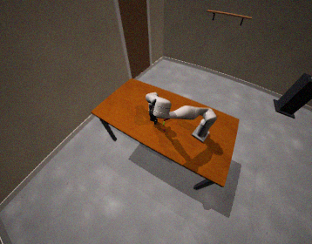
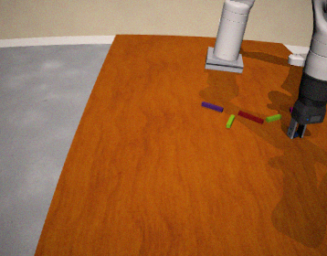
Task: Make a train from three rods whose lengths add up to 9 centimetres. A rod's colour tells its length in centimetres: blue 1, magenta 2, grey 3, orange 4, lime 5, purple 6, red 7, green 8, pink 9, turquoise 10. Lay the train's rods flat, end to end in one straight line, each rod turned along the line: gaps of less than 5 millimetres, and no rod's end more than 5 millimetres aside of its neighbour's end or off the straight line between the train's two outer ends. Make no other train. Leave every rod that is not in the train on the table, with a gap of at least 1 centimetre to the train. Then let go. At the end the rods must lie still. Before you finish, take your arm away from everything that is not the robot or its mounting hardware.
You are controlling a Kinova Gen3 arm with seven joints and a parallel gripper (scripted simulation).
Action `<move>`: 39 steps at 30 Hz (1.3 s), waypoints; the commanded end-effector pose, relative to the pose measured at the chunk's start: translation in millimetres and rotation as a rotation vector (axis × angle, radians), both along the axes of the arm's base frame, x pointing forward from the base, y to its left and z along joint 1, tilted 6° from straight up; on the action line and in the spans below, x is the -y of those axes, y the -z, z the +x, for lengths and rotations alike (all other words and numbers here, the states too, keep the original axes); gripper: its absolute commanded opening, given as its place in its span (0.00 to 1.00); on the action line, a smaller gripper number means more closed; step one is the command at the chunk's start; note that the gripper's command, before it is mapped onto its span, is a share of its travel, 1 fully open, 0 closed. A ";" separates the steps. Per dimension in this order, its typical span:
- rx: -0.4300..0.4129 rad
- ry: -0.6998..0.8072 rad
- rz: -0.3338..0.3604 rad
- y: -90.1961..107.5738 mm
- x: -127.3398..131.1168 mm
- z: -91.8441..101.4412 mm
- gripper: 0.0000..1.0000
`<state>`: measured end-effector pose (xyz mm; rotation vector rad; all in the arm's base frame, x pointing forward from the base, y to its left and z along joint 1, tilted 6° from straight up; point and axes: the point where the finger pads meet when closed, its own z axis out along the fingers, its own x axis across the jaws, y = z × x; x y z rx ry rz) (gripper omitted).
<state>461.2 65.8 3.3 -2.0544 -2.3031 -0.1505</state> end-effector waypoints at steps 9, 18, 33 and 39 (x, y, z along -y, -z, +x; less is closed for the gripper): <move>0.002 0.000 0.000 -0.8 0.0 0.6 0.24; 0.002 0.000 0.000 -0.8 0.0 0.6 0.24; 0.002 0.000 0.000 -0.8 0.0 0.6 0.24; 0.002 0.000 0.000 -2.3 0.2 0.5 0.24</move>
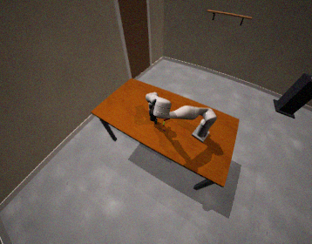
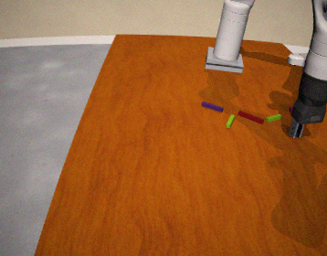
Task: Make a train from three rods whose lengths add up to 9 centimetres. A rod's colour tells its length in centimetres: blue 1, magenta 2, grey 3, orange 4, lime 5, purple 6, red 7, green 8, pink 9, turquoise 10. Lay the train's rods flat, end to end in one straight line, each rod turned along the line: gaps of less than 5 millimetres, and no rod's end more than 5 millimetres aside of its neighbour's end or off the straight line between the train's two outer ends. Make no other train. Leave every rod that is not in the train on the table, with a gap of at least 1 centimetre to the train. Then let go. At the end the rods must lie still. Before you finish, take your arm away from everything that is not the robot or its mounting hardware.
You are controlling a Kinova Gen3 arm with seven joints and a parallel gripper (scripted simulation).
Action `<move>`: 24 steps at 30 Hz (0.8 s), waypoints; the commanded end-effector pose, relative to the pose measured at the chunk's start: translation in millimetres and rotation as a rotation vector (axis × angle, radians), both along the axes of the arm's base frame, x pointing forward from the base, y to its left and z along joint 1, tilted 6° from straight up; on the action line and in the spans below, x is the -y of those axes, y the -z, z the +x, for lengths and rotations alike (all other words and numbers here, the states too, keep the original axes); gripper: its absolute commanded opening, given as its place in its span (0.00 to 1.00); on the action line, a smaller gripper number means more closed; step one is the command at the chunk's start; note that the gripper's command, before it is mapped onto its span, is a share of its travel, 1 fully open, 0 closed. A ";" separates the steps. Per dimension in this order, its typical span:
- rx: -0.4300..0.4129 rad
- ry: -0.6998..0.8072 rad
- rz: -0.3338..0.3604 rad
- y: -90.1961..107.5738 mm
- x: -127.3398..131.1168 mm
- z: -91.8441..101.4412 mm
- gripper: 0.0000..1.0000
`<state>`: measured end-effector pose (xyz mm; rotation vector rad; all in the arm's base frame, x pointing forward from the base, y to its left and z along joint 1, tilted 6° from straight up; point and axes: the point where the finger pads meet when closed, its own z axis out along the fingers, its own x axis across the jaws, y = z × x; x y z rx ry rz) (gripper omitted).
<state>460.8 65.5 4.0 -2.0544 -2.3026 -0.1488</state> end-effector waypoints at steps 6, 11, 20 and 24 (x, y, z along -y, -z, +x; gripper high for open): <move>0.003 0.000 0.001 -20.1 1.9 0.4 0.24; 0.003 0.000 0.001 -55.1 5.7 -0.6 0.24; 0.003 0.000 0.001 -94.0 9.9 -1.7 0.24; 0.003 0.000 0.001 -99.4 10.5 -1.8 0.24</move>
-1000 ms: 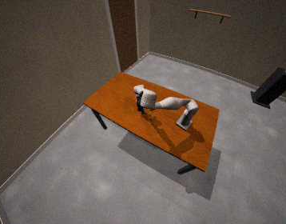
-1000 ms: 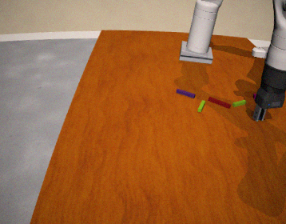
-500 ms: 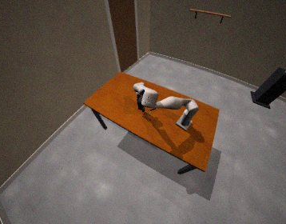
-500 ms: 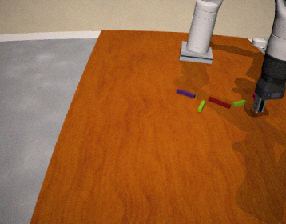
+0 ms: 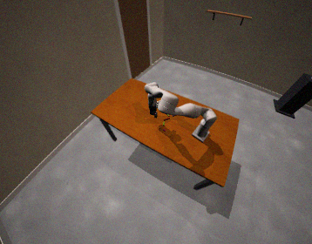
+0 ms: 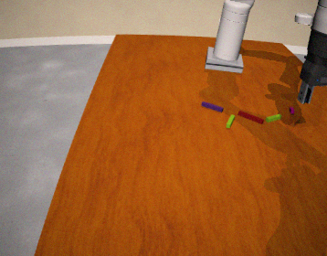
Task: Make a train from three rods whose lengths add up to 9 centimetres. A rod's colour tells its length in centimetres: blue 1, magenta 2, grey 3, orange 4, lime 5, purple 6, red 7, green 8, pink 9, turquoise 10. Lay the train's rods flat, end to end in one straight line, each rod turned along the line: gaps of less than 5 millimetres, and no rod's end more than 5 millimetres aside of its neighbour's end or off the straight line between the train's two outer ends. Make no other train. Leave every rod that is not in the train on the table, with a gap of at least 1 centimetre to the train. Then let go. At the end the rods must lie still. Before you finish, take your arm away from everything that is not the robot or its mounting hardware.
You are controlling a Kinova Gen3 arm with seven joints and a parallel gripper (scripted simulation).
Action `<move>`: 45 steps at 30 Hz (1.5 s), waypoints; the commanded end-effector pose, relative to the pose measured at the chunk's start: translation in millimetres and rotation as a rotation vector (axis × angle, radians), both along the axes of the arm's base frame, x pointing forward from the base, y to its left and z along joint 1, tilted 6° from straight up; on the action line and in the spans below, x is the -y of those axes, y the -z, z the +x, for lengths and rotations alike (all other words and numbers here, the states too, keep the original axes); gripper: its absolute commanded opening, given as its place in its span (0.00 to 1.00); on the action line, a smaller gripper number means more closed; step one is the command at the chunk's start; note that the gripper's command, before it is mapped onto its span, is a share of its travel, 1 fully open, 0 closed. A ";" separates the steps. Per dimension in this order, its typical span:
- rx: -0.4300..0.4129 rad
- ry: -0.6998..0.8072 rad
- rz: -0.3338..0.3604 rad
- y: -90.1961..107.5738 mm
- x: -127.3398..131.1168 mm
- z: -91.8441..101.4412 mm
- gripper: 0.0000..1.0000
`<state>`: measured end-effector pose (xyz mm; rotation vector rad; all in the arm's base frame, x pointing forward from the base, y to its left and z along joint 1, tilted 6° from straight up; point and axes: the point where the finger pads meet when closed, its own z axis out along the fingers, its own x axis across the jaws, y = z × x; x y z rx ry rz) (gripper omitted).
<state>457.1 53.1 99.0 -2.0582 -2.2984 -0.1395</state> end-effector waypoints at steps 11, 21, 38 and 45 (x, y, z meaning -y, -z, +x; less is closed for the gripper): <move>0.008 -0.002 0.005 -4.3 -0.9 2.2 0.24; -0.001 0.077 0.003 4.4 82.4 15.4 0.24; -0.015 0.202 0.007 19.6 222.9 3.4 0.24; -0.018 0.239 0.010 24.4 264.7 -8.6 0.24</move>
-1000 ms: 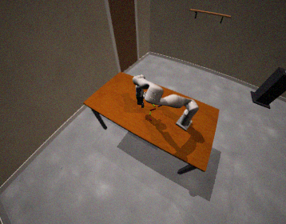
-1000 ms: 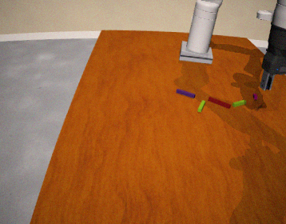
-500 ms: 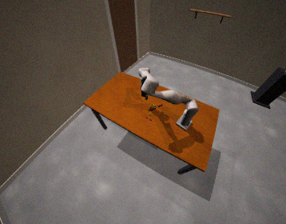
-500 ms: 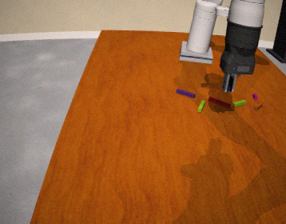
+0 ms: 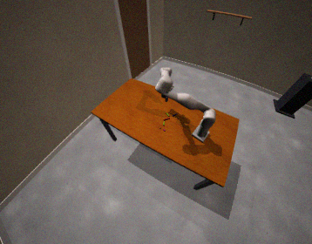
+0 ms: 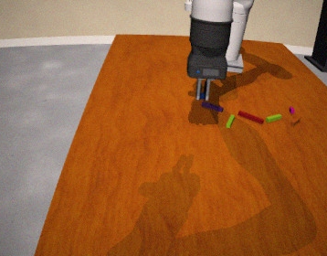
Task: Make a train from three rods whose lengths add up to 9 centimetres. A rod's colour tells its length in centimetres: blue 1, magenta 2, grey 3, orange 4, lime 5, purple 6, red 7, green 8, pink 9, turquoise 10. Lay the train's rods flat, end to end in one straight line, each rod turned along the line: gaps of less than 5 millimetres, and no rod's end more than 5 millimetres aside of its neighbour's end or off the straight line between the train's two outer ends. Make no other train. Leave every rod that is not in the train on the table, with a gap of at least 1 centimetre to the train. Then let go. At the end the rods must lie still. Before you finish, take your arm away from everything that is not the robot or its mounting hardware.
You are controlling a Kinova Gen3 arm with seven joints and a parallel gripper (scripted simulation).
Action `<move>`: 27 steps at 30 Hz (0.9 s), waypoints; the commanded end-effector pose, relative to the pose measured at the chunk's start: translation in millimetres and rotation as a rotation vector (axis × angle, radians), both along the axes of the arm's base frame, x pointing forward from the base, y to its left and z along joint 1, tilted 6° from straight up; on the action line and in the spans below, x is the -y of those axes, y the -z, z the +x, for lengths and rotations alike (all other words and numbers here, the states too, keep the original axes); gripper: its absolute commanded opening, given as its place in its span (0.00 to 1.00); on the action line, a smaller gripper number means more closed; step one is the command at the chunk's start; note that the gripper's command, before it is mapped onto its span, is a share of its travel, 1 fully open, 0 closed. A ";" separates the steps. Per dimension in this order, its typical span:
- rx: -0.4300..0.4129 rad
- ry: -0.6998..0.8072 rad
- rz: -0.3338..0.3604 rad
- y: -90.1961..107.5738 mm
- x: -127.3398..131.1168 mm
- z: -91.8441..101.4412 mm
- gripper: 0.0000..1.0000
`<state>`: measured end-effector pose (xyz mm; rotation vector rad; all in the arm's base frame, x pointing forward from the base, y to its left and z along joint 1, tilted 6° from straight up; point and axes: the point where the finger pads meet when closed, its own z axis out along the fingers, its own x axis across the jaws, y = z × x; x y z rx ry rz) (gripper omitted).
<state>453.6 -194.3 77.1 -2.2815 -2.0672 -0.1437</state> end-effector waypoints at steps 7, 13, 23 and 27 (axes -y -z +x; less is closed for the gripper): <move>-0.006 0.050 0.002 5.0 38.2 -12.6 0.24; -0.006 0.050 0.002 5.0 38.2 -12.6 0.24; -0.006 0.050 0.002 8.0 37.9 -12.5 0.24; -0.006 0.050 0.002 16.3 37.0 -12.2 0.24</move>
